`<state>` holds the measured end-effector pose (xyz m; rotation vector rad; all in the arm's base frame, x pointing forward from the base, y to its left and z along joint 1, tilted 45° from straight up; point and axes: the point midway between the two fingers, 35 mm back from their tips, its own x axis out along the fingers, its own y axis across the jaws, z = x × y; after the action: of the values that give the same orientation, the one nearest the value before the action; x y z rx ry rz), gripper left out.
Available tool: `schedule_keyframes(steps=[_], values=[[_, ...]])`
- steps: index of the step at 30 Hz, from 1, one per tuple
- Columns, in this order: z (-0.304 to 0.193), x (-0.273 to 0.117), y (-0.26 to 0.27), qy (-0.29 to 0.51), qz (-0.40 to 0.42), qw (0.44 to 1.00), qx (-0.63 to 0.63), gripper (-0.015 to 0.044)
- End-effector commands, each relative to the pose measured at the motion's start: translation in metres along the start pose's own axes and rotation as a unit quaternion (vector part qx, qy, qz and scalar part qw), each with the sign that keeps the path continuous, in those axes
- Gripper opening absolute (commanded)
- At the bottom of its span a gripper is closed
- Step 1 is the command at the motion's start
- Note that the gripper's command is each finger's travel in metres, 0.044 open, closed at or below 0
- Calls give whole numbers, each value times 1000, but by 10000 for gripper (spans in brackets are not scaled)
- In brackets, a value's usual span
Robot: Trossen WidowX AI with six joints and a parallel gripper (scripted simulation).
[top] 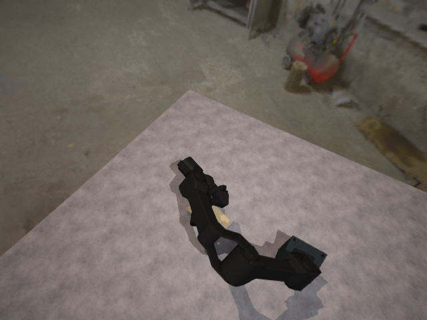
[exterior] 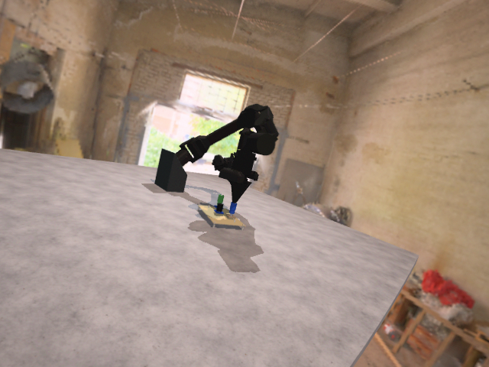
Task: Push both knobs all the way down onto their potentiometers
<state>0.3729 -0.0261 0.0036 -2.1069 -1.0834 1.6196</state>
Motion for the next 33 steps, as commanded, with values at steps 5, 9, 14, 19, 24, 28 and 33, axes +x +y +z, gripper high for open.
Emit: schedule_keyframes(steps=[5,9,14,19,24,28,33], values=[[-2,-4,-1,-7,-3,1000,-11,0],[-2,-10,-1,-7,-3,1000,-11,0],[-2,-17,-1,-7,-3,1000,-11,0],[-2,-12,-2,-6,-5,1000,-9,131],[6,-16,-3,-6,-4,1000,-8,262],[54,-32,-15,-9,0,1000,-7,368],[116,-41,-40,-11,0,1000,-6,440]])
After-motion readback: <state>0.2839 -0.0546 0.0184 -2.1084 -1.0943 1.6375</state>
